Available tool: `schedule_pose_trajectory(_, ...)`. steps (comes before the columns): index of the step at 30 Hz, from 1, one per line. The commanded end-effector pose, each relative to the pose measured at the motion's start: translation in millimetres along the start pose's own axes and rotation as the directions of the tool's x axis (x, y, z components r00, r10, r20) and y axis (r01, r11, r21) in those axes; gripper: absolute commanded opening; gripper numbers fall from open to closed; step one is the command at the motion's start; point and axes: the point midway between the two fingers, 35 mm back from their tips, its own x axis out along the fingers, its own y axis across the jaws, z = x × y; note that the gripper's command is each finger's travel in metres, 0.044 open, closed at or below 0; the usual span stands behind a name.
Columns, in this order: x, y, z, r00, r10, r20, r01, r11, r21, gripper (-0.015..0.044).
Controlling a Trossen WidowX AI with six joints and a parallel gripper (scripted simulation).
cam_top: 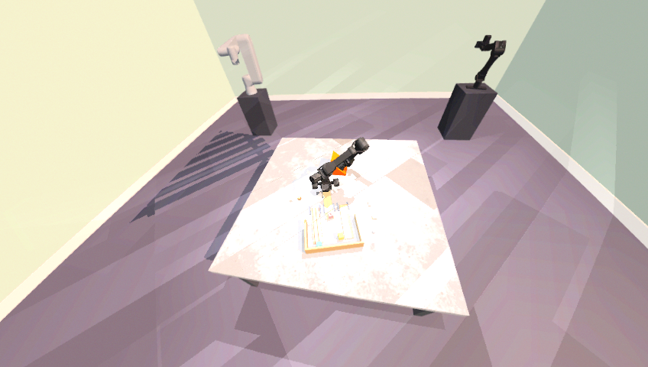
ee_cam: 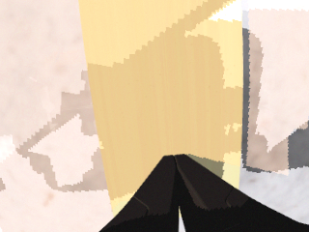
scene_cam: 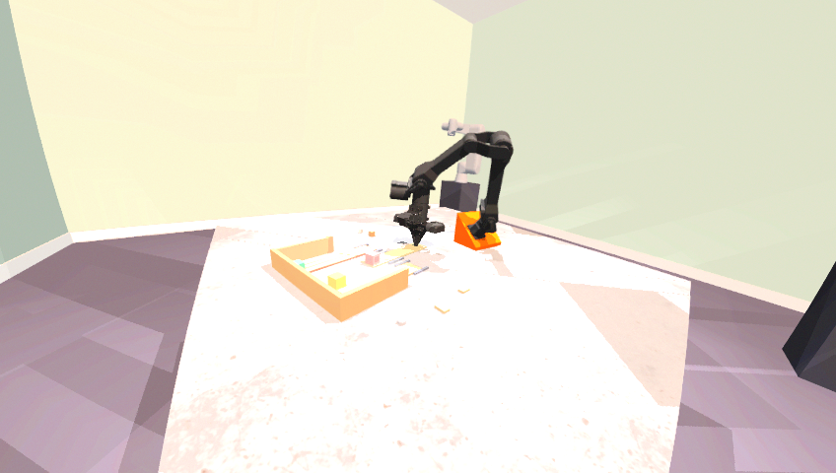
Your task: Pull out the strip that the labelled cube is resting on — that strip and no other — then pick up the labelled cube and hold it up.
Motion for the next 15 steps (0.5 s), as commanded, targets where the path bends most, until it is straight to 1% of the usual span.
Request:
schedule_pose_trajectory(1,3.7,3.0,-13.0,1.0,0.008,-0.023,-0.007,1.0,0.008,0.0)
schedule_pose_trajectory(15,3.3,2.8,-29.1,1.0,0.007,-0.024,-0.007,1.0,0.009,0.0)
